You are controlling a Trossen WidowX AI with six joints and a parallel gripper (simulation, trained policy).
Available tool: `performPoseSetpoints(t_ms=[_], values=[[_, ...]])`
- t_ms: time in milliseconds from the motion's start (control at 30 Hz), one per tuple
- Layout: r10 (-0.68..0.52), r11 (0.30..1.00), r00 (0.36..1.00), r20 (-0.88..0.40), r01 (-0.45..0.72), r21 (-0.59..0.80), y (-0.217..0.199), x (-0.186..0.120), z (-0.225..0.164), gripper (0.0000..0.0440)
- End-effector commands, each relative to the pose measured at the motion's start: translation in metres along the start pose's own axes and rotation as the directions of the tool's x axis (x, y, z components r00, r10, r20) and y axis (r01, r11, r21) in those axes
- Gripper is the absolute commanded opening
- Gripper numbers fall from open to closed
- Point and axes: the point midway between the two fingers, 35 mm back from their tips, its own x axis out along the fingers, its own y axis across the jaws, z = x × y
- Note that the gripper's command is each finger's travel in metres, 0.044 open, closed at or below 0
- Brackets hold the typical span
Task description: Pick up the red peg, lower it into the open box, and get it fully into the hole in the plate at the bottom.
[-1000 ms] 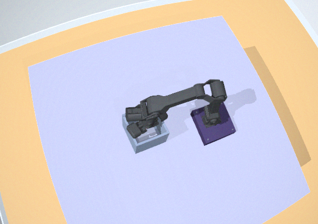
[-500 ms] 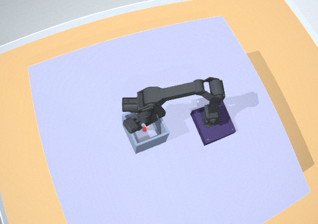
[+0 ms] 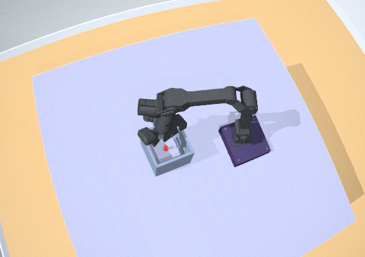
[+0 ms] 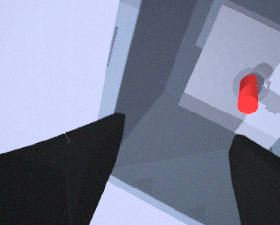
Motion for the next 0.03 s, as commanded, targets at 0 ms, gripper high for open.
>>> performPoseSetpoints(t_ms=[0], values=[[0.035,0.999,0.999,-0.017,-0.035,-0.010,0.0064,-0.0104,0.0008,0.0244]])
